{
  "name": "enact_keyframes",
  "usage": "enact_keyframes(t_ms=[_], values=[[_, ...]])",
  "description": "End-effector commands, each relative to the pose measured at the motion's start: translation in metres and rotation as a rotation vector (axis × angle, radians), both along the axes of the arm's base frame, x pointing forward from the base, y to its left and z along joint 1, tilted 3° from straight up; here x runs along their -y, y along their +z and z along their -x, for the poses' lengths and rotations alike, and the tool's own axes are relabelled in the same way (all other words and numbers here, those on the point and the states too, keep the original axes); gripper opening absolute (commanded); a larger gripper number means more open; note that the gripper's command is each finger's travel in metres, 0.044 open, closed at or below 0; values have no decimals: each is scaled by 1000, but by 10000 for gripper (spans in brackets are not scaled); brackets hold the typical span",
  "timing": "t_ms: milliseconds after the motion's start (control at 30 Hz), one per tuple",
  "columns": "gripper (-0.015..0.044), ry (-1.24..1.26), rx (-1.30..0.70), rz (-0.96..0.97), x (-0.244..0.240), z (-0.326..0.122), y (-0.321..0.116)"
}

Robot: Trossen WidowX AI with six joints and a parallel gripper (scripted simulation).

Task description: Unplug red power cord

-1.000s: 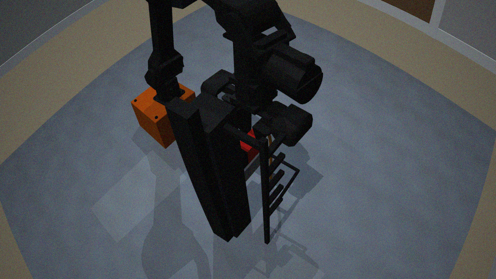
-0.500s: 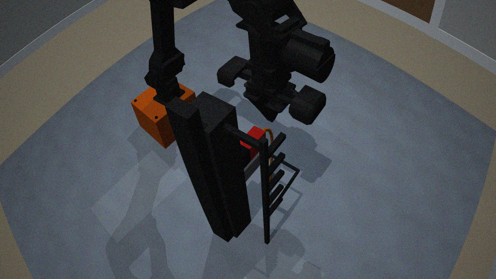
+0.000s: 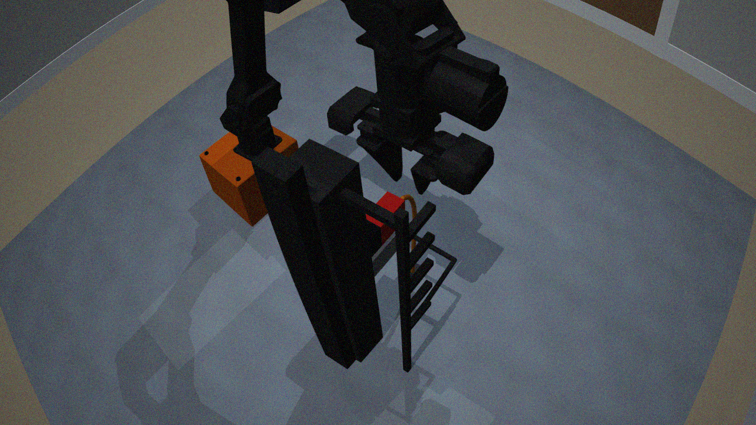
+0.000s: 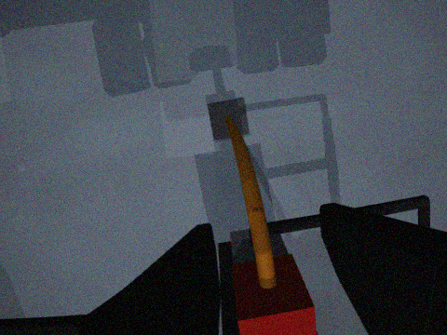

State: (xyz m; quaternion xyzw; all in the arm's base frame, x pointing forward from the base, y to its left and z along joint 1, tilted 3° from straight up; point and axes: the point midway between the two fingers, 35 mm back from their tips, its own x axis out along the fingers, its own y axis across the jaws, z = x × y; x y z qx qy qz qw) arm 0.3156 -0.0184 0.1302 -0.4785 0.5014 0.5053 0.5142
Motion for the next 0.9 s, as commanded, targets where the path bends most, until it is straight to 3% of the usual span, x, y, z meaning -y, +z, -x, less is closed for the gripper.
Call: enact_keyframes(t_ms=[0,867], values=[[160,17,0,1,0,0,8],[160,17,0,4,34,1,7]])
